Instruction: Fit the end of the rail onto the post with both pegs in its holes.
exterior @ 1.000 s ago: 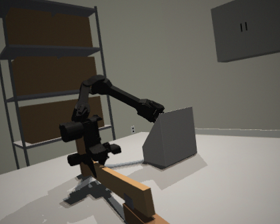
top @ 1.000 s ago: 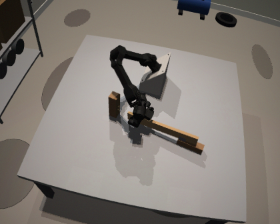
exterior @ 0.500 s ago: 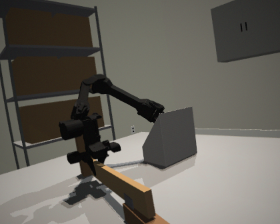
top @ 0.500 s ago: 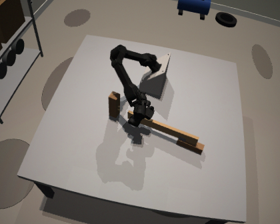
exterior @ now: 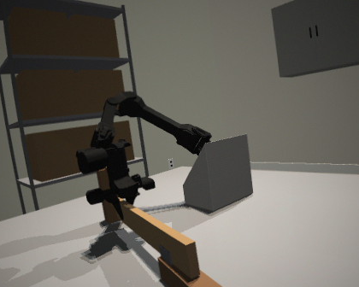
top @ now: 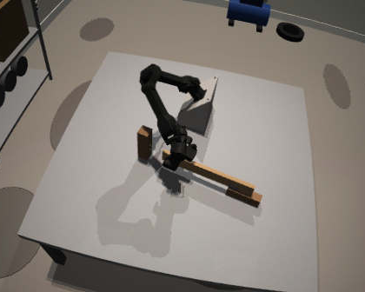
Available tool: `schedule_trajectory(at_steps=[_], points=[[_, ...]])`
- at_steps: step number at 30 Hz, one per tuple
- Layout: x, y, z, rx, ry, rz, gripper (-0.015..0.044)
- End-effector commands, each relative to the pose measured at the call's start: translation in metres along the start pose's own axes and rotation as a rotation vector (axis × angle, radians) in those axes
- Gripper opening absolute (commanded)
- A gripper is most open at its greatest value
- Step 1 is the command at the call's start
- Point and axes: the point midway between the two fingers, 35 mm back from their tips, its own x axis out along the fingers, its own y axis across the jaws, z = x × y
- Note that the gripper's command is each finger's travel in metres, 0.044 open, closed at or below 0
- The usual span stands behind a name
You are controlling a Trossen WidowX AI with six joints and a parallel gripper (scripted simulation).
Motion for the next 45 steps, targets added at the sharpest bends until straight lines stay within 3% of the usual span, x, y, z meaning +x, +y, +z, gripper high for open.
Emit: schedule_trajectory(at_steps=[1,45], points=[[-0.0054,-0.0013,0.0013,0.002,-0.010,-0.005,0.0000],[-0.0128,-0.0008,0.0013,0.002,-0.011,-0.005,0.0000]])
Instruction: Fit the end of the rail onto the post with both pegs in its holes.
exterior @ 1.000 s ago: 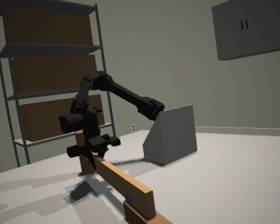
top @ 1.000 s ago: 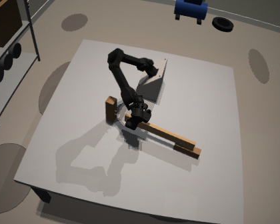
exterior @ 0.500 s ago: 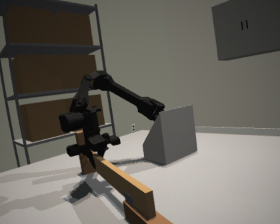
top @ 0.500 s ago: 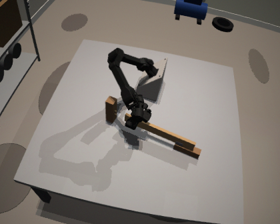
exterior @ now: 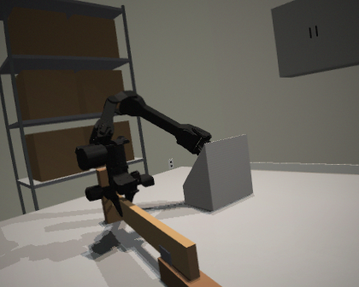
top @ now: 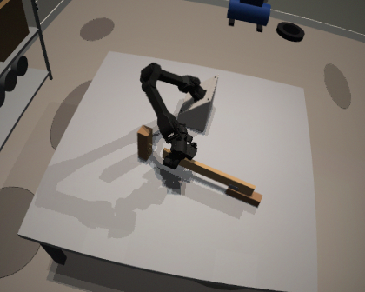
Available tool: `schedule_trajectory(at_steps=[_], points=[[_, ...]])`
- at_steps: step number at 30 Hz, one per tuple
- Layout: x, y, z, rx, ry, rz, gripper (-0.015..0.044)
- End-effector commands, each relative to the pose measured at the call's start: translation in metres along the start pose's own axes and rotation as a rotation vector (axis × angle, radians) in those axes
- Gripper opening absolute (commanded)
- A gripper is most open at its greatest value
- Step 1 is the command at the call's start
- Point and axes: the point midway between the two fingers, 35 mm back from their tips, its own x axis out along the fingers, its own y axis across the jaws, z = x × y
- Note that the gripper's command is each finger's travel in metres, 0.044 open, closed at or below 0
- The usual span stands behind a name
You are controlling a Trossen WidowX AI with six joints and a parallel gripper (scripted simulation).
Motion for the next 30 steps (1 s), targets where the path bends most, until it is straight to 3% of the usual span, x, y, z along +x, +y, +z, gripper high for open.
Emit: schedule_trajectory(at_steps=[1,30], points=[[-0.0033,-0.0003,0.0018,0.000,-0.006,-0.005,0.0000],[-0.0006,0.0002,0.0007,-0.001,-0.006,-0.005,0.0000]])
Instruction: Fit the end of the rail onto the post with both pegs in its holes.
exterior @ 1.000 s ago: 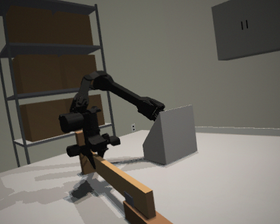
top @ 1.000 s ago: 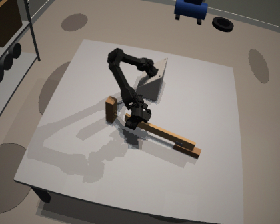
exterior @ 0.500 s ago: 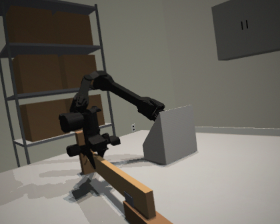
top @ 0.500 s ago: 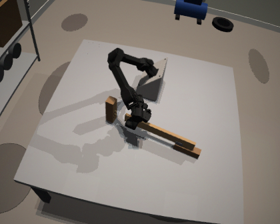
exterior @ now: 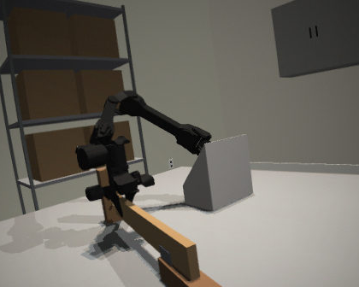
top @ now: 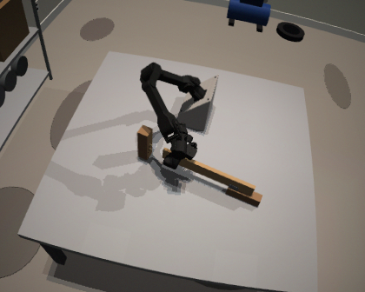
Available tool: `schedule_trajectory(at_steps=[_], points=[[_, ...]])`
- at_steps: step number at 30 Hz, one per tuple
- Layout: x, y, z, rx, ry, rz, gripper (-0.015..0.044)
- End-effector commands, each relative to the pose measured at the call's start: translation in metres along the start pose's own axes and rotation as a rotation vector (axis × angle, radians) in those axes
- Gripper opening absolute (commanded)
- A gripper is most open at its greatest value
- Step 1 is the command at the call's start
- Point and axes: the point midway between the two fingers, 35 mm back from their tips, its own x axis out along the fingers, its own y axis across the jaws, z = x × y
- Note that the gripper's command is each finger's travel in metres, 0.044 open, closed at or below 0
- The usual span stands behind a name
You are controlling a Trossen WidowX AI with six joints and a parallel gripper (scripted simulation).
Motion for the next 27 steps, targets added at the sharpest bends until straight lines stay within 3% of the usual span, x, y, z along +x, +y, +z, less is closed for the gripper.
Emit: schedule_trajectory(at_steps=[1,27], points=[[-0.0008,-0.0004,0.0000,-0.002,-0.005,-0.003,0.0000],[-0.0030,-0.0004,-0.0080,-0.002,-0.005,-0.003,0.0000]])
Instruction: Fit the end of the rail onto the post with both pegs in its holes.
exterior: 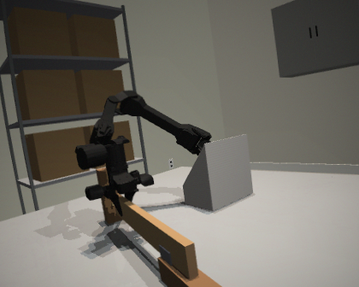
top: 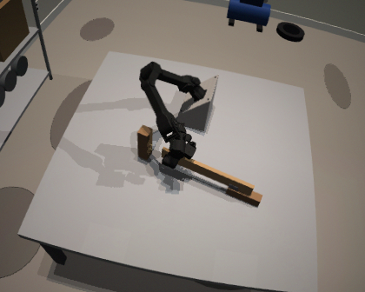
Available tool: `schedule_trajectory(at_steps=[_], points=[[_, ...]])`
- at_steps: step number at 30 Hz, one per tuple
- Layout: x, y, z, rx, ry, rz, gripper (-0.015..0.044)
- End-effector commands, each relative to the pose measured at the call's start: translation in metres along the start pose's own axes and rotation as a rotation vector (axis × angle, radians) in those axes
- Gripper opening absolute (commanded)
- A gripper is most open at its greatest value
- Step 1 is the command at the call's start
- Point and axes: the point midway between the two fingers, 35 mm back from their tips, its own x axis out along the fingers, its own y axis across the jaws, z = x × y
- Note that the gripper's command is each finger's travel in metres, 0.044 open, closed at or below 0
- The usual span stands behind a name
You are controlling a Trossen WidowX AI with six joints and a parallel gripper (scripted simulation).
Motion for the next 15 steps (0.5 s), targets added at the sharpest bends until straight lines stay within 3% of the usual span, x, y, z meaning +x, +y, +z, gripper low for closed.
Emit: schedule_trajectory(at_steps=[1,15], points=[[-0.0024,-0.0007,-0.0028,-0.002,0.000,-0.003,0.0000],[-0.0022,-0.0010,-0.0071,-0.002,0.000,-0.003,0.0000]])
